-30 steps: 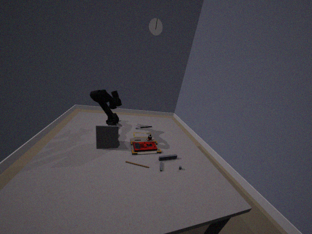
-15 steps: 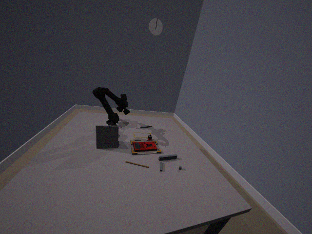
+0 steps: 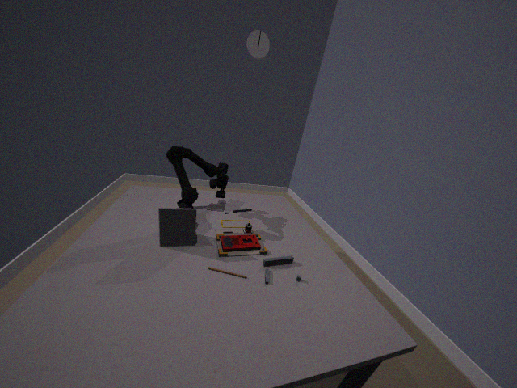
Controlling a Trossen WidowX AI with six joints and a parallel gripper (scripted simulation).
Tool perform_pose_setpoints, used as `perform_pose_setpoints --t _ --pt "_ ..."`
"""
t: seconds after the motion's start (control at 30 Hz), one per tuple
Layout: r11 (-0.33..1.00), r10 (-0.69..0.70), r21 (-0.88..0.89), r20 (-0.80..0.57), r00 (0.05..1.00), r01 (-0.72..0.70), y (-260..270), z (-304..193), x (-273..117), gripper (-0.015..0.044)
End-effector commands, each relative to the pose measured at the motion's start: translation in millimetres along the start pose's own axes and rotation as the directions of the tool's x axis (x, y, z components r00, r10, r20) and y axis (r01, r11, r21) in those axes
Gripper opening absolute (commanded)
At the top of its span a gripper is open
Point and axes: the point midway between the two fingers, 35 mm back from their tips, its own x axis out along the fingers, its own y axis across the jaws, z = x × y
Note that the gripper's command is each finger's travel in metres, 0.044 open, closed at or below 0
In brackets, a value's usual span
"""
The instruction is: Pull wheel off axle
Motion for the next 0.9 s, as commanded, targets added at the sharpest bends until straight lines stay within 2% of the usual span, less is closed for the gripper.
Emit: perform_pose_setpoints --t 0.0,0.1,0.23,0.37,0.47,0.57,0.67,0.87 --pt "0.948 0.113 0.309 -0.090 0.989 -0.080 26.4 -48.6 -2.3 0.0300" --pt "0.845 0.196 0.525 -0.133 0.972 -0.098 47.2 -80.2 -9.0 0.0300" --pt "0.637 0.300 0.768 -0.167 0.939 -0.067 76.8 -117.8 -23.5 0.0300" --pt "0.353 0.397 0.935 -0.174 0.901 0.025 109.2 -150.8 -44.3 0.0300" --pt "0.116 0.458 0.986 -0.161 0.874 0.121 133.9 -170.9 -62.9 0.0300" --pt "-0.125 0.509 0.966 -0.135 0.850 0.228 158.3 -187.0 -83.3 0.0300" --pt "-0.368 0.548 0.865 -0.094 0.831 0.341 184.0 -199.8 -106.6 0.0300" --pt "-0.734 0.572 0.455 0.011 0.820 0.505 231.7 -212.4 -155.1 0.0300"
